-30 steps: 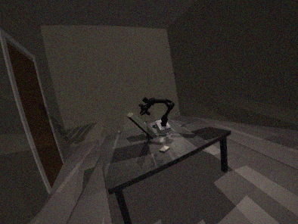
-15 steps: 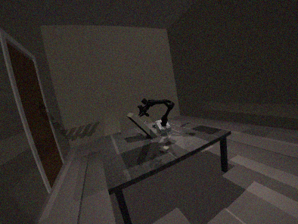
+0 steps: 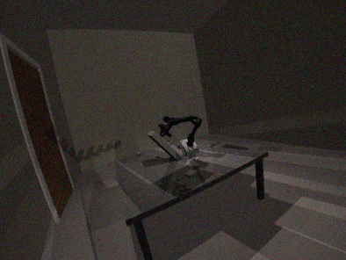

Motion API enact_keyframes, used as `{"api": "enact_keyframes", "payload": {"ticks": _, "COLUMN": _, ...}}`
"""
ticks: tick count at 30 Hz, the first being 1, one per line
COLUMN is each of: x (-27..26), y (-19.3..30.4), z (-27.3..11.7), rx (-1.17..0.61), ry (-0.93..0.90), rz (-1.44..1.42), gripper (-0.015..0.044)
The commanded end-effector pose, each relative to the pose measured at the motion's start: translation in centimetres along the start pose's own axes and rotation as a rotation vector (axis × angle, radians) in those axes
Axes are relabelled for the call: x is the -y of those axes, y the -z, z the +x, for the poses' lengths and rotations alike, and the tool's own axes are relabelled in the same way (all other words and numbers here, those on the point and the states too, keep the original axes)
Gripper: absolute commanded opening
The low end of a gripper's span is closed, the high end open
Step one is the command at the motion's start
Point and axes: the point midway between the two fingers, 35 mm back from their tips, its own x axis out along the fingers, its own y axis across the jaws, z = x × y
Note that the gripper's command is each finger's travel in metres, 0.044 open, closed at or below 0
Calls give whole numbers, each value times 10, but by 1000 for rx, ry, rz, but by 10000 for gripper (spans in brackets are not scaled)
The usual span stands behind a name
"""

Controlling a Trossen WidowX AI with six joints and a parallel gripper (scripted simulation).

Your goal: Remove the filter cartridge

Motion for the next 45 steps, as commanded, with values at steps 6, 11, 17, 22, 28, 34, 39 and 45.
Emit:
{"api": "enact_keyframes", "payload": {"ticks": 6, "x": 0, "y": -1, "z": 6, "rx": 4, "ry": -3, "rz": 2, "gripper": 90}}
{"api": "enact_keyframes", "payload": {"ticks": 11, "x": 0, "y": -1, "z": 6, "rx": 4, "ry": -3, "rz": 2, "gripper": 90}}
{"api": "enact_keyframes", "payload": {"ticks": 17, "x": 0, "y": -1, "z": 7, "rx": 4, "ry": -3, "rz": 2, "gripper": 90}}
{"api": "enact_keyframes", "payload": {"ticks": 22, "x": 0, "y": -1, "z": 9, "rx": 4, "ry": -3, "rz": 2, "gripper": 90}}
{"api": "enact_keyframes", "payload": {"ticks": 28, "x": 0, "y": -1, "z": 10, "rx": 4, "ry": -3, "rz": 2, "gripper": 90}}
{"api": "enact_keyframes", "payload": {"ticks": 34, "x": 0, "y": -1, "z": 12, "rx": 4, "ry": -4, "rz": 2, "gripper": 90}}
{"api": "enact_keyframes", "payload": {"ticks": 39, "x": 0, "y": -1, "z": 17, "rx": 4, "ry": -4, "rz": 2, "gripper": 90}}
{"api": "enact_keyframes", "payload": {"ticks": 45, "x": -1, "y": -1, "z": 21, "rx": 4, "ry": -4, "rz": 2, "gripper": 90}}
